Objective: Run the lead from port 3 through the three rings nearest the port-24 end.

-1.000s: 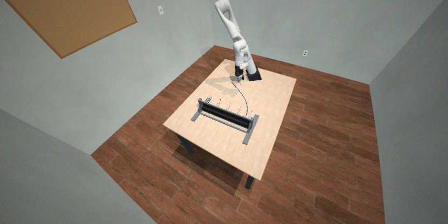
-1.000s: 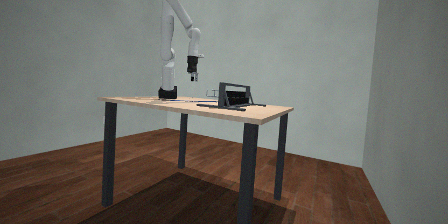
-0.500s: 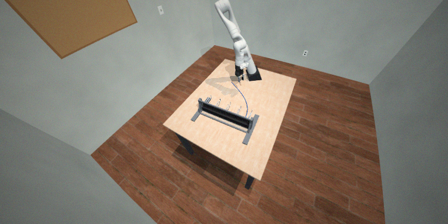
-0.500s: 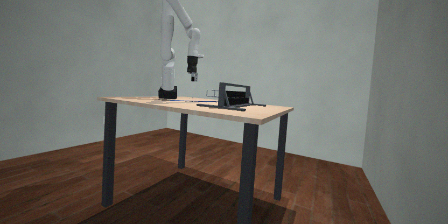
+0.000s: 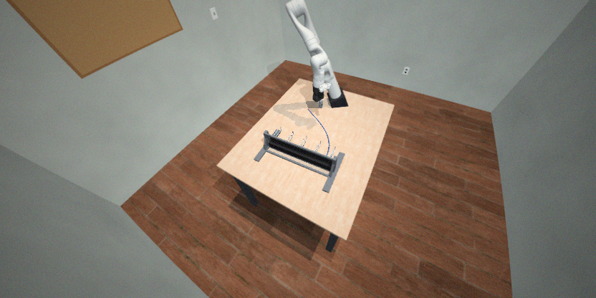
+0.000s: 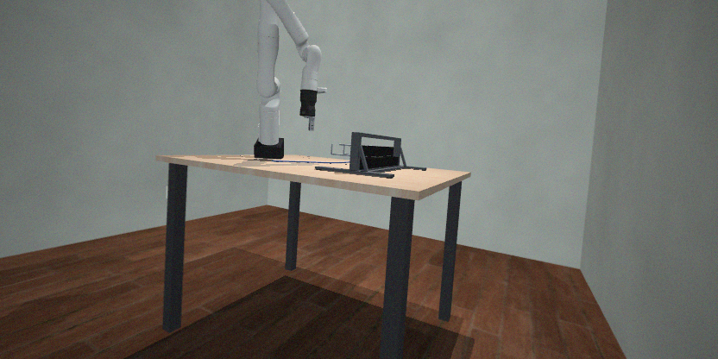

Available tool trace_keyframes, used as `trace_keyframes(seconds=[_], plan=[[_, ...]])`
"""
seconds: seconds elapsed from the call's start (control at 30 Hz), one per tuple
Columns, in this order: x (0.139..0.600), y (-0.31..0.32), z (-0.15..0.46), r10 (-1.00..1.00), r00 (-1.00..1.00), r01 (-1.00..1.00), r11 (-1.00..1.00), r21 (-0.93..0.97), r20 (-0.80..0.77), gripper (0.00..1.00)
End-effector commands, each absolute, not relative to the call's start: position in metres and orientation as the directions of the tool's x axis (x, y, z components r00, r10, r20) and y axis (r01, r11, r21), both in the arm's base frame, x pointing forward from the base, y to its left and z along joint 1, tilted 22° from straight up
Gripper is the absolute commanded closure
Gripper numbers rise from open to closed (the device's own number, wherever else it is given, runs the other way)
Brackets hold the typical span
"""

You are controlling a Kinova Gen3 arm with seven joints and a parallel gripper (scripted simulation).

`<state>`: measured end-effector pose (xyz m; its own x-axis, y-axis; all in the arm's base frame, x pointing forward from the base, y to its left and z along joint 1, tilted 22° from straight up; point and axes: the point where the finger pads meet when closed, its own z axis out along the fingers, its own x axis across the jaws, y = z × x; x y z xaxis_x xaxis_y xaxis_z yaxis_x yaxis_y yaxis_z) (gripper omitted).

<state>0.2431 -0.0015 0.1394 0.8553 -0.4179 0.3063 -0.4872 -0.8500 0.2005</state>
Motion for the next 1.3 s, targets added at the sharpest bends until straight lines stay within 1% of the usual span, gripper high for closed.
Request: trace_keyframes(seconds=[0.0,0.8,1.27], plan=[[0.2434,-0.0013,0.1396,-0.418,0.855,-0.487,-0.850,0.200,0.307,1.00],[0.2433,-0.0012,0.1396,-0.414,0.857,-0.483,-0.852,0.201,0.306,1.00],[0.2426,-0.0002,0.1391,-0.364,0.884,-0.433,-0.874,0.219,0.294,1.00]])
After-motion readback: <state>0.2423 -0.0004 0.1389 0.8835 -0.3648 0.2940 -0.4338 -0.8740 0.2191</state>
